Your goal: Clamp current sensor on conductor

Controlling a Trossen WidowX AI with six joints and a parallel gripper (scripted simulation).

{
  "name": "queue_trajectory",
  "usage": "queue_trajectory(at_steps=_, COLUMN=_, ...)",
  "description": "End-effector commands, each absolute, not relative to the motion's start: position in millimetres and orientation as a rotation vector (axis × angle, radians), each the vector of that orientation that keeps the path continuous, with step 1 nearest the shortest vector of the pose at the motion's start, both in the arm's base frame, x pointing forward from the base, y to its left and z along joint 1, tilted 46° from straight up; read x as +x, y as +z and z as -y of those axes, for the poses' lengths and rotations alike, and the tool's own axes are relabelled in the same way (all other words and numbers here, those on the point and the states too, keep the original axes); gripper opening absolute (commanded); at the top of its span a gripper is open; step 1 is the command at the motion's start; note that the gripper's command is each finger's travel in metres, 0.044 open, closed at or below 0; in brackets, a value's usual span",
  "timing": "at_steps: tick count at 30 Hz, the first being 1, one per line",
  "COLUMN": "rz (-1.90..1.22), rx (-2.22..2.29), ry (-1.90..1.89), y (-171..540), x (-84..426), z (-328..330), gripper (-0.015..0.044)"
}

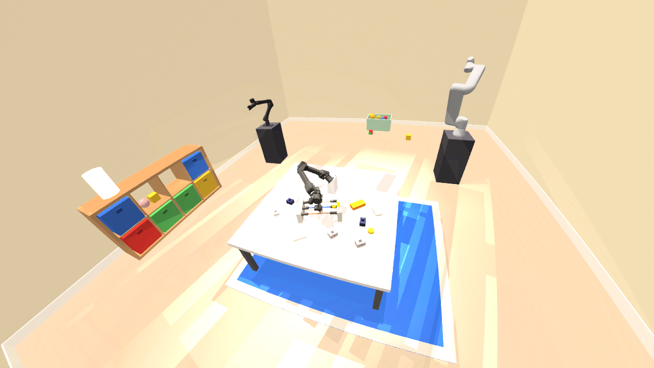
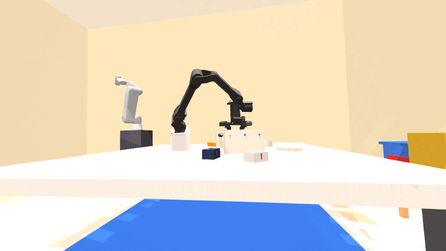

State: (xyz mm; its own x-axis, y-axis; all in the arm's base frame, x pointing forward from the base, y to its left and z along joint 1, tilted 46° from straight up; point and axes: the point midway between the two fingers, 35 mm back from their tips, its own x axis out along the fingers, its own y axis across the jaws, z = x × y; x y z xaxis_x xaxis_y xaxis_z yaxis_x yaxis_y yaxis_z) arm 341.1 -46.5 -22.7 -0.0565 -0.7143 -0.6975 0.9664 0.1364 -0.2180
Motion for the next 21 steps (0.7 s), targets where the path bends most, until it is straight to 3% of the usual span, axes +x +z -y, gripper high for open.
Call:
queue_trajectory(at_steps=1, rz=-0.807, rx=0.399, ry=-1.430, y=-21.9, x=341.2, z=45.8, gripper=0.0020)
queue_trajectory(at_steps=2, rz=-0.807, rx=0.399, ry=-1.430, y=-21.3, x=341.2, z=45.2, gripper=0.0000)
queue_trajectory(at_steps=21, rz=-0.820, rx=0.382, ry=-1.466, y=-21.6, x=342.6, z=45.3, gripper=0.0000)
